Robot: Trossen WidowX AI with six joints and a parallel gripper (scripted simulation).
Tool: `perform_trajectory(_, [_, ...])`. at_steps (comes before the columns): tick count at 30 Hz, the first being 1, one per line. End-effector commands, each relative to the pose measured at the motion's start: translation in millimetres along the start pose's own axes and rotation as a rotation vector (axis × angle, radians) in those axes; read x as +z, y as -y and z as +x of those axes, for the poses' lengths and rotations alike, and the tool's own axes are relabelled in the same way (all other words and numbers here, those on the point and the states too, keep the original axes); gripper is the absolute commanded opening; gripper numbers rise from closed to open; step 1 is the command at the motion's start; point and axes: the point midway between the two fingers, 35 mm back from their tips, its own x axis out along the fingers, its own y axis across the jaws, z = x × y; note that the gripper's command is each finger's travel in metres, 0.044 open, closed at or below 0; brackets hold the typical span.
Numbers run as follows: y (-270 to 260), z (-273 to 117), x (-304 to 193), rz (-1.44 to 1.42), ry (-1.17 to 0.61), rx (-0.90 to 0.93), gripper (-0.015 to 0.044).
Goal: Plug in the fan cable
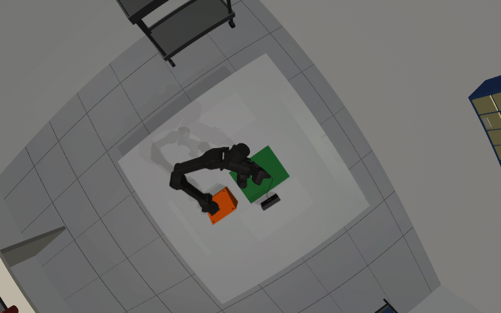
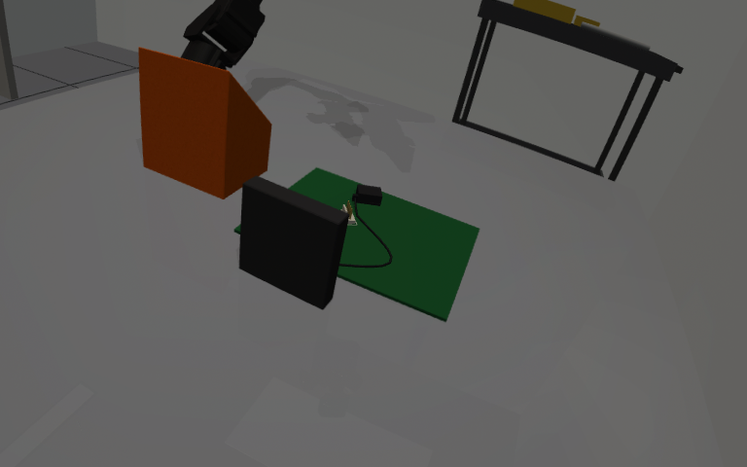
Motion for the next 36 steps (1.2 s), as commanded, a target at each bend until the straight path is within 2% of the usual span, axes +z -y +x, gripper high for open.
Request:
perform_trajectory(1, [60,45,1,0.005,-0.037,-0.216,0.021])
perform_trajectory(9, [183,90,22,0.048,-0.086,-0.631,0.021])
perform_trajectory(18, [305,85,78,0.147,-0.06,-1.082,0.021])
perform_trajectory(36, [337,98,84,0.151,-0.058,-1.097,0.021])
